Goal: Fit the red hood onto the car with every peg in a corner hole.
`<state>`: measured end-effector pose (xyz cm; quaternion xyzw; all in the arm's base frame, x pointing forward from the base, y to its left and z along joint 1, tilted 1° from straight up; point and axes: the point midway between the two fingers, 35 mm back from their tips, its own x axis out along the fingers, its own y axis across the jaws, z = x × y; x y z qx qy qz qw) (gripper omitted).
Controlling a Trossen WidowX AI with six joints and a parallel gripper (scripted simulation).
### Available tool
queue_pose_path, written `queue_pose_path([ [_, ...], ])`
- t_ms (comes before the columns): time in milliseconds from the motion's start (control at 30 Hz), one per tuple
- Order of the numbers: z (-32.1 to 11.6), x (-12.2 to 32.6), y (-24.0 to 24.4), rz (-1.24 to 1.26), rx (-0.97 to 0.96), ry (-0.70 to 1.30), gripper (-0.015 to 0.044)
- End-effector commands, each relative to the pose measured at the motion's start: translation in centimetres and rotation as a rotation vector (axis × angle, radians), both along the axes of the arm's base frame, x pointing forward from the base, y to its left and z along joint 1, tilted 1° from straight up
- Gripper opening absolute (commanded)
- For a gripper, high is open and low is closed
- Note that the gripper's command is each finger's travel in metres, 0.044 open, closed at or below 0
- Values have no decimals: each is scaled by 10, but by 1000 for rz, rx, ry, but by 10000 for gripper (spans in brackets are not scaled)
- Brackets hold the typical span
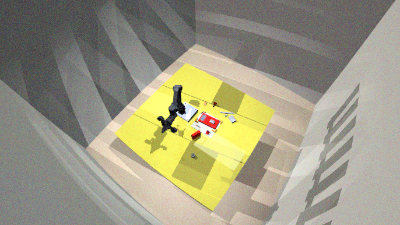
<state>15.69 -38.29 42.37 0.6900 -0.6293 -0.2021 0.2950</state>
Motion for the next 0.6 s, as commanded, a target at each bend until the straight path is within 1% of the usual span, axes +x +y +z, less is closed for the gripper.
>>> queue_pose_path([
  [0,-33,26,2,75,98,138,0],
  [267,-101,73,22,256,285,430,0],
  [567,-176,110,67,499,468,766,0],
])
